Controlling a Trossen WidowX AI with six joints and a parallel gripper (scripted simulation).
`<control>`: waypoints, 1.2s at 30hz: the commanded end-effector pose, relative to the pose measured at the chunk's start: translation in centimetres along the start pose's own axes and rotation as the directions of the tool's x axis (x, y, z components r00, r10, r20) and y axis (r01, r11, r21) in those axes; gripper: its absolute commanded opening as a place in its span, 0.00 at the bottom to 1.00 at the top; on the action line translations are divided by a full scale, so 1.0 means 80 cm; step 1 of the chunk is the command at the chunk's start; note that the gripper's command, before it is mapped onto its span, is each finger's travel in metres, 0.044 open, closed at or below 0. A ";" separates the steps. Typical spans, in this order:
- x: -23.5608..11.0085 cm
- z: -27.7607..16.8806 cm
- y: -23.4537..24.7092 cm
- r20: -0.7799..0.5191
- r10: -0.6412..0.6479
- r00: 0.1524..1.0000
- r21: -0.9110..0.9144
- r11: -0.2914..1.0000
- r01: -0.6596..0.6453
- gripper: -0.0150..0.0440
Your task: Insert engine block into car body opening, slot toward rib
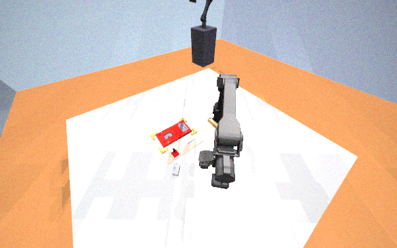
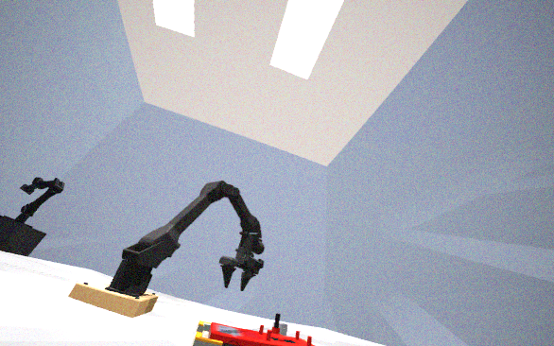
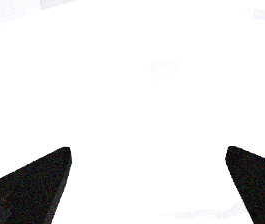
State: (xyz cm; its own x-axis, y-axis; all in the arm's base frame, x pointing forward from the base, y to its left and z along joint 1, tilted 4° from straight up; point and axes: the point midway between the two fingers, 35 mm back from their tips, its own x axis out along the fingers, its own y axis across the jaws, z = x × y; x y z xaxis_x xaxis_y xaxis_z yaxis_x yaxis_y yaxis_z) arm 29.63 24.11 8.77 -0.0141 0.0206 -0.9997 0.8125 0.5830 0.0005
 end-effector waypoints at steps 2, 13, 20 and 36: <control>-0.001 0.108 0.011 0.021 -0.019 1.000 -0.001 1.000 0.019 1.00; -0.007 0.252 0.002 0.047 -0.036 0.998 -0.054 0.998 0.039 1.00; 0.022 0.259 0.003 0.048 -0.036 0.998 -0.054 0.998 0.039 1.00; 0.050 0.262 0.003 0.048 -0.036 0.998 -0.054 0.998 0.039 1.00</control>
State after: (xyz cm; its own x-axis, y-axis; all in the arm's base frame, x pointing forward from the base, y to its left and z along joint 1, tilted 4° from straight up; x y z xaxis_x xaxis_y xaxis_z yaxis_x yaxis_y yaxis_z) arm 42.04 7.42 4.82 -0.0094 -0.0328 -0.9994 0.7810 0.6240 -0.0278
